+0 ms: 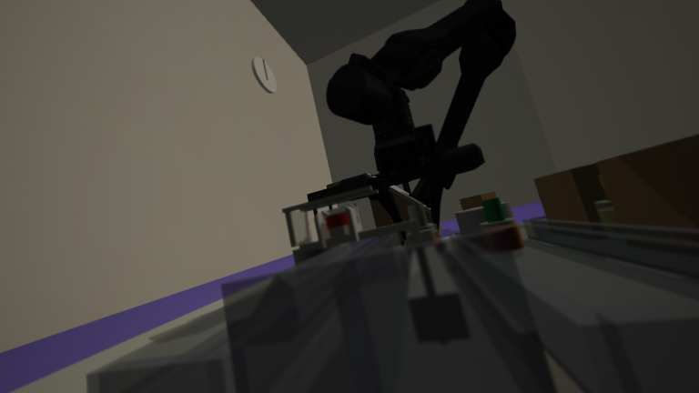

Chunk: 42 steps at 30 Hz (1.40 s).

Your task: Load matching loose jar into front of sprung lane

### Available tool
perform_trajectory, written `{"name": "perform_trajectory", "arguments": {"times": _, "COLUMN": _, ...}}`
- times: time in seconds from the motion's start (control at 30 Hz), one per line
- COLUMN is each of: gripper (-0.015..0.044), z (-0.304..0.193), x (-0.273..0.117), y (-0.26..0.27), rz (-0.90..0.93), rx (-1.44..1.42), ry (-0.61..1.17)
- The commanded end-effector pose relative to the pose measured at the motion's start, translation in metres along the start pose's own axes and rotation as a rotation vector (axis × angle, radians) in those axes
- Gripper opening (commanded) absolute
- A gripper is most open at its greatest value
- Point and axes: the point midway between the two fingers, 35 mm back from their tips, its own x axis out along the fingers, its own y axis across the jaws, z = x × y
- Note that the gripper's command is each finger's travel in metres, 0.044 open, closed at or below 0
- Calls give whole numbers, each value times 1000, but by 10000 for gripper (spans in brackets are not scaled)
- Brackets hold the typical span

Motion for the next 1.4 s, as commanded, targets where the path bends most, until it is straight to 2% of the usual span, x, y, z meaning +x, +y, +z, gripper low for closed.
{"name": "perform_trajectory", "arguments": {"times": 0.0, "gripper": 0, "z": -1, "x": 0, "y": 0, "rz": 2, "rx": -4, "ry": 0}}
{"name": "perform_trajectory", "arguments": {"times": 0.2, "gripper": 0, "z": -1, "x": 0, "y": 0, "rz": 2, "rx": -4, "ry": 0}}
{"name": "perform_trajectory", "arguments": {"times": 0.57, "gripper": 279, "z": 0, "x": 0, "y": 0, "rz": 2, "rx": -4, "ry": 0}}
{"name": "perform_trajectory", "arguments": {"times": 1.07, "gripper": 279, "z": -2, "x": -20, "y": -1, "rz": 1, "rx": -4, "ry": 0}}
{"name": "perform_trajectory", "arguments": {"times": 1.37, "gripper": 279, "z": -29, "x": -21, "y": -2, "rz": 0, "rx": -2, "ry": 1}}
